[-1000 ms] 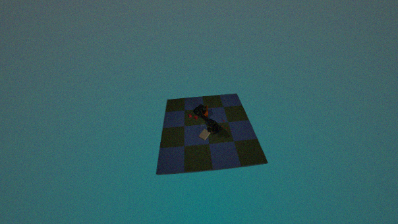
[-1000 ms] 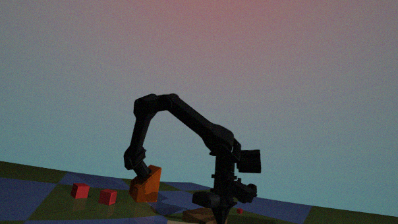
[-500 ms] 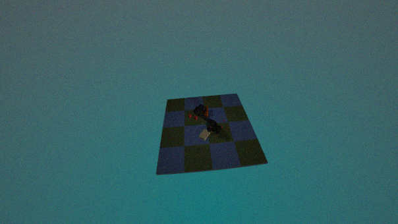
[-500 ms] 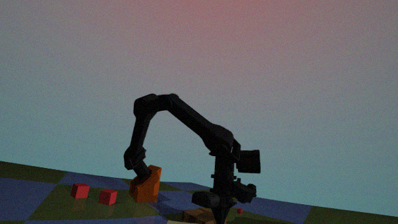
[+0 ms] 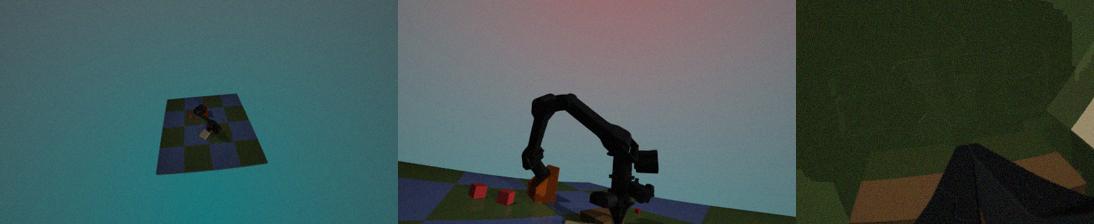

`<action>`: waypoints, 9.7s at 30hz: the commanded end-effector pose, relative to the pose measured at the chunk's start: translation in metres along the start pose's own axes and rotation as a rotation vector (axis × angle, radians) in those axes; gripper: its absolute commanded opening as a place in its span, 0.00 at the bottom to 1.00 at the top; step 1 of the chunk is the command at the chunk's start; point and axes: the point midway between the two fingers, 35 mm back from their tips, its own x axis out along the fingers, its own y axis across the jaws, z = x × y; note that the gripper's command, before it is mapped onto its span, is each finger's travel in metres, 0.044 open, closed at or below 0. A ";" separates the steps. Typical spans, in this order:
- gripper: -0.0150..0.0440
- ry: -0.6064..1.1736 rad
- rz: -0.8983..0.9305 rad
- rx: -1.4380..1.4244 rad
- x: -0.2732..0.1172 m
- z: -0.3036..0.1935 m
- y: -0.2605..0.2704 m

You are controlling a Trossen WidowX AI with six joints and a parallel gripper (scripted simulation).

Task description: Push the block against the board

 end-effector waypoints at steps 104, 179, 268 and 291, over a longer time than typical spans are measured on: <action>0.25 0.003 0.014 -0.980 -0.056 -0.002 0.055; 0.25 0.002 0.013 -1.566 0.000 -0.023 0.047; 0.25 0.004 0.013 -1.568 0.000 -0.029 -0.024; 0.25 0.005 0.013 -1.568 0.000 -0.033 -0.034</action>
